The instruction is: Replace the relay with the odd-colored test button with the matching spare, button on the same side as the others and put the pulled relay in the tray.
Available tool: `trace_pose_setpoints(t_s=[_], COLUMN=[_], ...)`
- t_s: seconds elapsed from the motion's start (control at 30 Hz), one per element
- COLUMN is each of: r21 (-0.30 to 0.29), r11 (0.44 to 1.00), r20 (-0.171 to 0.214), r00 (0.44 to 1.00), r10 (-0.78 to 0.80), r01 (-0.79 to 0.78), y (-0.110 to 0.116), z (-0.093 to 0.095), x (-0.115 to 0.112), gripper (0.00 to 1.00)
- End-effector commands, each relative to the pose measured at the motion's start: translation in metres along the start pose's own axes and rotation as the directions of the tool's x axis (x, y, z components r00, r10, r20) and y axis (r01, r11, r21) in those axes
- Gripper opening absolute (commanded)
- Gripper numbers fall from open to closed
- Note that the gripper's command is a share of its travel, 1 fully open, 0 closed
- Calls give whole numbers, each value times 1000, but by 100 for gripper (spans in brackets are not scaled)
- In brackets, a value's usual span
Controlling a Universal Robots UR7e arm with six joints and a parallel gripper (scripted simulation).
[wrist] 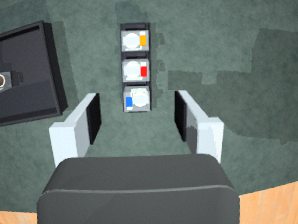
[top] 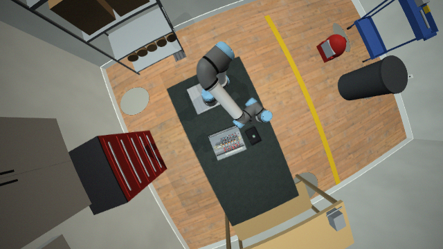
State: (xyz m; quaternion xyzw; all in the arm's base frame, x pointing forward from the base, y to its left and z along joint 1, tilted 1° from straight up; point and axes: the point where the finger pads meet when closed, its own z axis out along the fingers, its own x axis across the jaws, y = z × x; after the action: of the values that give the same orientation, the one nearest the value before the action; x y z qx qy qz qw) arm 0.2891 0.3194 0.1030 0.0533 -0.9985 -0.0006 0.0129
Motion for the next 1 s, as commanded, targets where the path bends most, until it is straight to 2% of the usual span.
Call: trace_pose_setpoints(t_s=[0.0,0.1,0.97], r21=[-1,-1,-1], r11=[1000,1000,1000], r20=[1,1,1], r00=[1000,1000,1000], r10=[0,0,0], r01=[0,0,0], y=[-22,-54,-58], z=[10,25,26], x=[-1,-2,-3], gripper=[100,100,100])
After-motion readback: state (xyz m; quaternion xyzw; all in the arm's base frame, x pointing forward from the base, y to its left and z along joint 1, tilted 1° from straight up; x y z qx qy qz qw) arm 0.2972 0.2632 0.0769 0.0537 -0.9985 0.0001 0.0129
